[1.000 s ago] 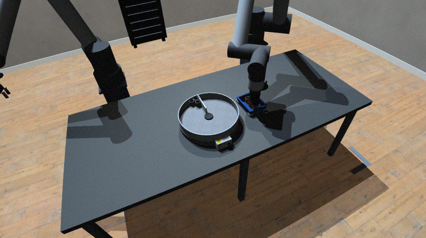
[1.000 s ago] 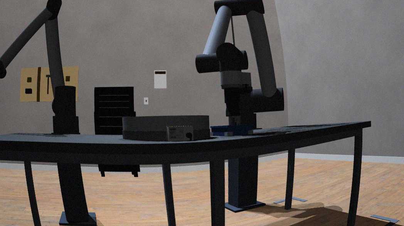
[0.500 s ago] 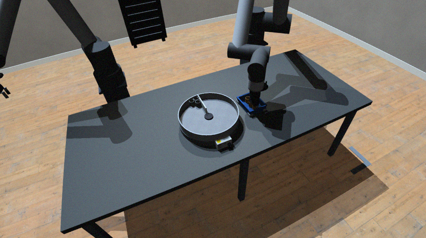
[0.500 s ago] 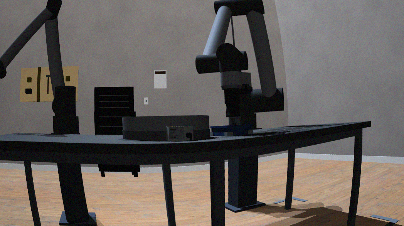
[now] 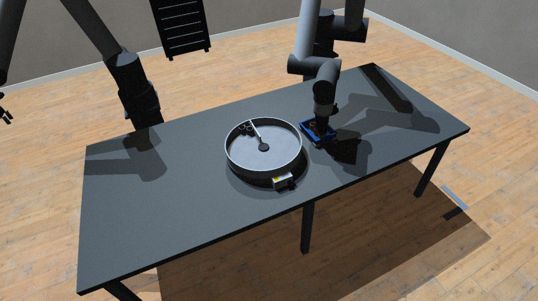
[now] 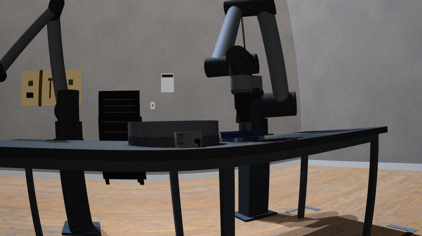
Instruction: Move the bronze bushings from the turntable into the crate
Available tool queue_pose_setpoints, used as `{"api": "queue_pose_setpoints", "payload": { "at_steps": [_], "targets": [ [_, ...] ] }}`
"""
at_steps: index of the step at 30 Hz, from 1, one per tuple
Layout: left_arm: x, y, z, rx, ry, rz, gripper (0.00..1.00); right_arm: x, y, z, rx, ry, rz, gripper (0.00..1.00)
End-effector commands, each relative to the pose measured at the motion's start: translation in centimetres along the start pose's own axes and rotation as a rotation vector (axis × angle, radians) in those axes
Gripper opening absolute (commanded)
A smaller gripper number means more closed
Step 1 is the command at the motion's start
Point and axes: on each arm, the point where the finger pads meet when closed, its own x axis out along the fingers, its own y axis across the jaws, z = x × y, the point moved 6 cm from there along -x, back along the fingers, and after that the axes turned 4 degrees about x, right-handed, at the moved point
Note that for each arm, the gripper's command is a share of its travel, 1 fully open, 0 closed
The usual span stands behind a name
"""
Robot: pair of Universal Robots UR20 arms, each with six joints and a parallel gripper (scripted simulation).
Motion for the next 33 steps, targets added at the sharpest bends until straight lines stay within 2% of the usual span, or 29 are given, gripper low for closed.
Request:
{"api": "queue_pose_setpoints", "payload": {
  "at_steps": [1, 30, 31, 33],
  "targets": [
    [-0.1, 0.04, 0.03, 0.0, -0.001, 0.001, 0.0, -0.07, 0.01, 0.04, 0.0, -0.001, 0.0, 1.0],
    [-0.1, 0.04, 0.03, 0.0, -0.001, 0.001, 0.0, -0.07, 0.01, 0.04, 0.0, -0.001, 0.0, 1.0],
    [-0.1, 0.04, 0.03, 0.0, -0.001, 0.001, 0.38, -0.07, 0.01, 0.04, 0.0, -0.001, 0.0, 1.0],
    [-0.1, 0.04, 0.03, 0.0, -0.001, 0.001, 0.38, -0.07, 0.01, 0.04, 0.0, -0.001, 0.0, 1.0]
  ]
}}
